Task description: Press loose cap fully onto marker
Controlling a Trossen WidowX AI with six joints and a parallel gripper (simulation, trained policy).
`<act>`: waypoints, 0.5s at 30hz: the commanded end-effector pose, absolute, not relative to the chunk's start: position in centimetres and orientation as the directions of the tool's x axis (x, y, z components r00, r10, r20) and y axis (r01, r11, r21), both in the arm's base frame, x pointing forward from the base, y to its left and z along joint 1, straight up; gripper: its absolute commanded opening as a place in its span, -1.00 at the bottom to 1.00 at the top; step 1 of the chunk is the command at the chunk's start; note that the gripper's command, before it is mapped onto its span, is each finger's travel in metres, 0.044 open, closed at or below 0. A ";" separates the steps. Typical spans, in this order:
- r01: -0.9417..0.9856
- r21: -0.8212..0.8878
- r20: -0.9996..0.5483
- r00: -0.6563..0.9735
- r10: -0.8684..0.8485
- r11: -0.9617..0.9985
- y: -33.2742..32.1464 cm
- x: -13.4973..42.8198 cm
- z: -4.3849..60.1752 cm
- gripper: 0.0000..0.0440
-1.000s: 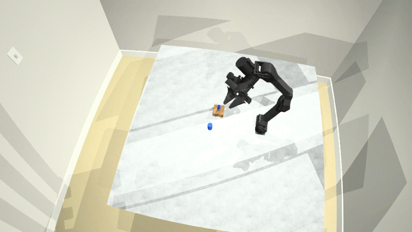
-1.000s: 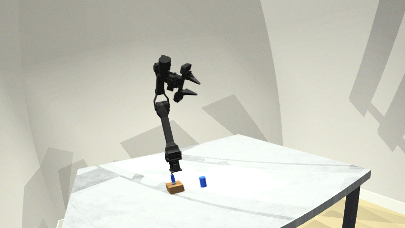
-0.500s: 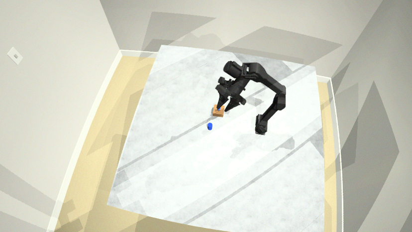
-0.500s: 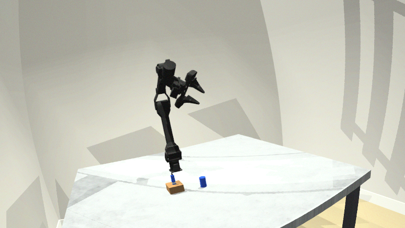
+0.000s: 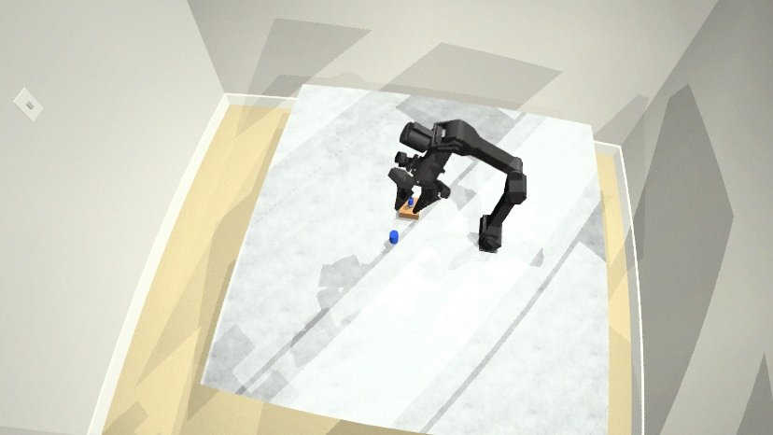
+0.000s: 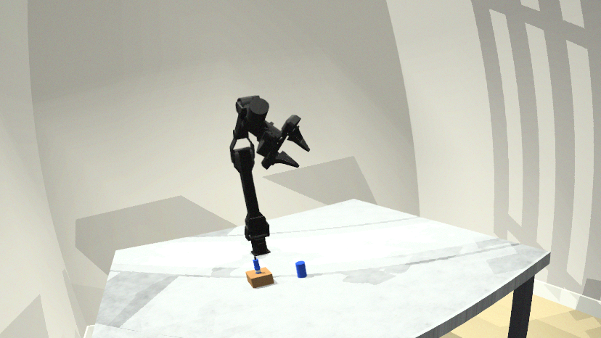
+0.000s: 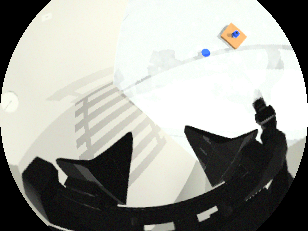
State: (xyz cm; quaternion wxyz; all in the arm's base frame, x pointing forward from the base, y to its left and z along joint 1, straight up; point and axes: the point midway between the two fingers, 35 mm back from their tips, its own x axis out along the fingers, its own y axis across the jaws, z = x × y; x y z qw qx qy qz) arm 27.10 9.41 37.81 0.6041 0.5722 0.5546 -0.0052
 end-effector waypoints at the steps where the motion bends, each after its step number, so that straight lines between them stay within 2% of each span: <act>1: 0.657 0.658 -0.703 0.360 0.613 0.368 9.3 27.9 36.6 0.47; 15: 0.697 0.580 -0.769 0.298 0.566 0.421 8.8 30.2 33.5 0.53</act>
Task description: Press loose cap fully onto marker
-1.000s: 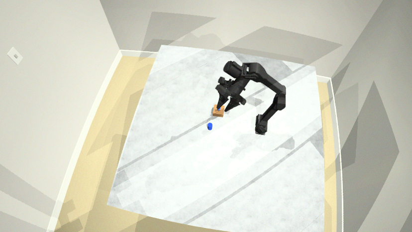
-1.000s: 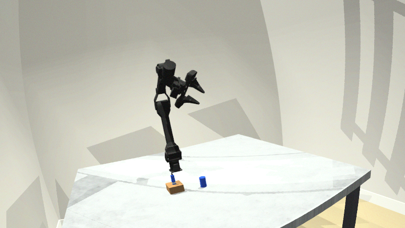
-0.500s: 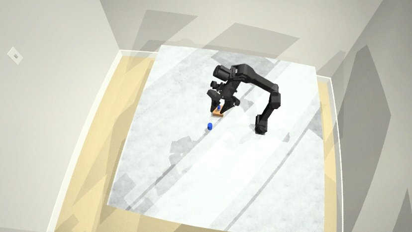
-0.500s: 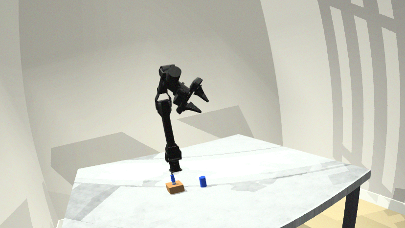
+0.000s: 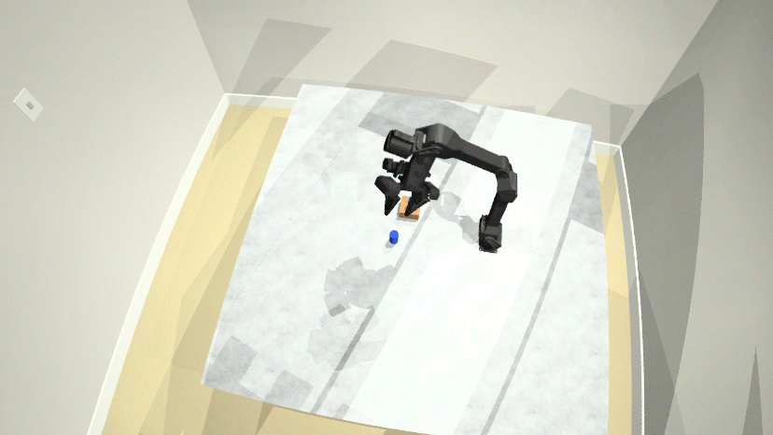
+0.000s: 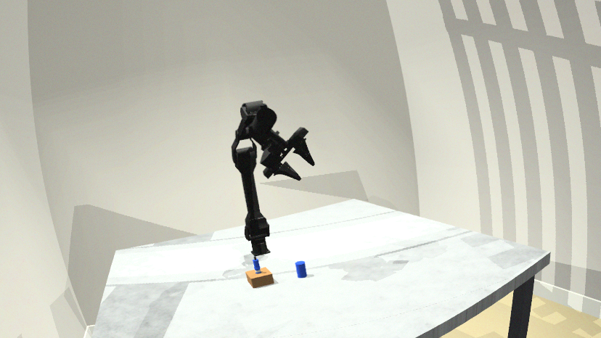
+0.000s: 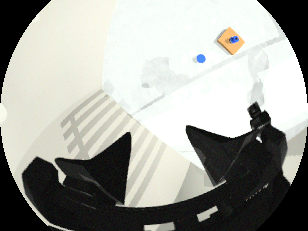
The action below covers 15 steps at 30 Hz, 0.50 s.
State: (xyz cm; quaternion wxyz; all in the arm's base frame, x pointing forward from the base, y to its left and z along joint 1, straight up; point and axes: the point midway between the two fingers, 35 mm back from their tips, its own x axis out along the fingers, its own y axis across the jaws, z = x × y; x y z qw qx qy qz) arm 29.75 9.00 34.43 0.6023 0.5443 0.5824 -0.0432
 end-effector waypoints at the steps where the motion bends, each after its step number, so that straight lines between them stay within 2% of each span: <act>1: 0.700 0.574 -0.774 0.294 0.562 0.425 8.7 30.4 33.2 0.53; 15: 0.738 0.485 -0.837 0.235 0.494 0.470 7.6 32.3 29.9 0.52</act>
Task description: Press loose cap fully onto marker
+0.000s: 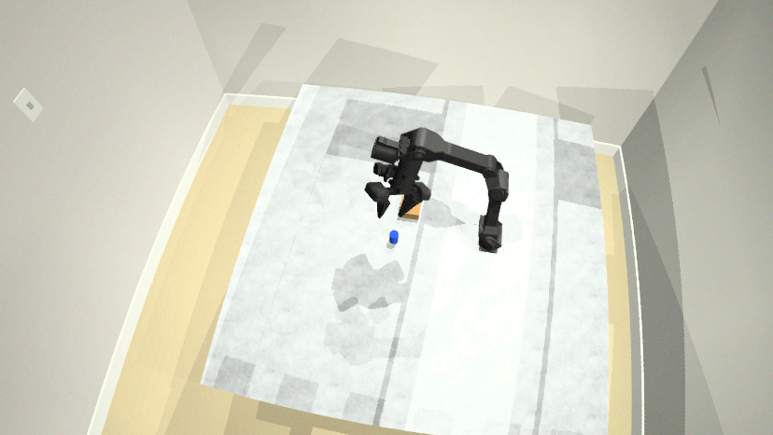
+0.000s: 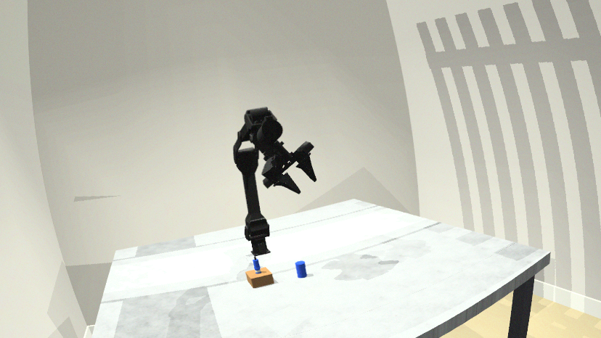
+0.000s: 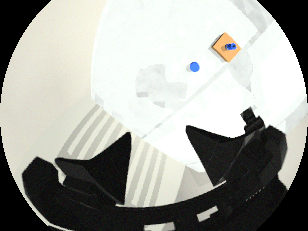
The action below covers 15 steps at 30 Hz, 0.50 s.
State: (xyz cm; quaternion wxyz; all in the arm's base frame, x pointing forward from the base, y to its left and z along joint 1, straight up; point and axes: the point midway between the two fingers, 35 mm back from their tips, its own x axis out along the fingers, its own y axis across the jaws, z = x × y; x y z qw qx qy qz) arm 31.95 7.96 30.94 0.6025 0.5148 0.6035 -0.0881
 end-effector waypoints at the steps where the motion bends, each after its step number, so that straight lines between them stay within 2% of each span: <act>1: 0.740 0.478 -0.841 0.231 0.489 0.473 7.5 32.4 29.7 0.52; 15: 0.773 0.375 -0.899 0.166 0.406 0.513 5.9 33.8 26.4 0.51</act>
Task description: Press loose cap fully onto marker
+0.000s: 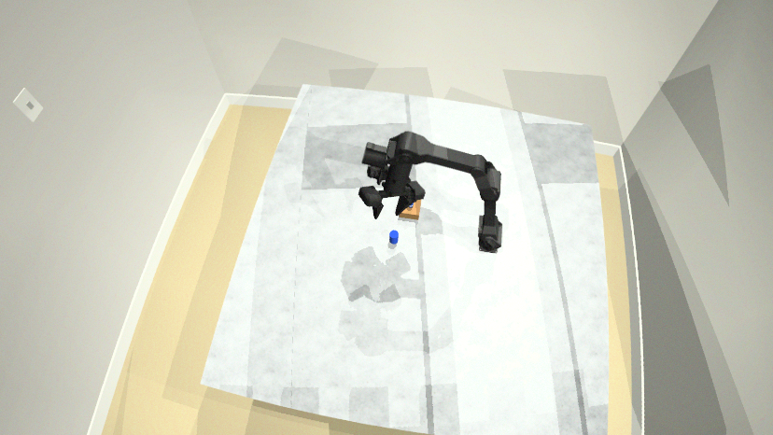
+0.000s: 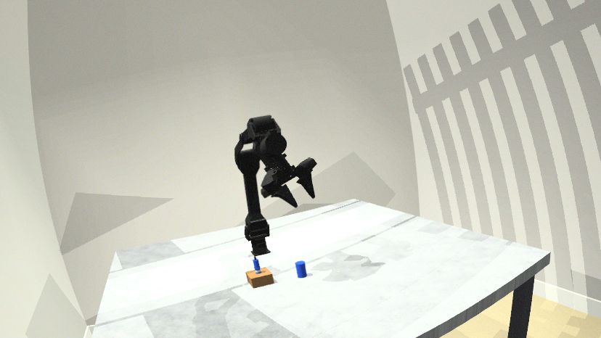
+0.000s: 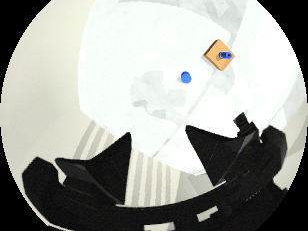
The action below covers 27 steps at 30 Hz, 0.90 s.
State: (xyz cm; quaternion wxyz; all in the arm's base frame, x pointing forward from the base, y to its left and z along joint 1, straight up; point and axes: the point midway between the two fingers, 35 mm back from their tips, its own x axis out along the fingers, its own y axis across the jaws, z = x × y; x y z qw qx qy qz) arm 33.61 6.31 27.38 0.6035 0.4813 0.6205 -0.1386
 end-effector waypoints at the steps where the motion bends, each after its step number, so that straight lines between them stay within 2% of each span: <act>1: 0.775 0.367 -0.902 0.161 0.400 0.515 5.7 33.9 26.1 0.51; 27: 0.802 0.128 -0.975 -0.006 0.223 0.584 3.3 34.7 19.8 0.50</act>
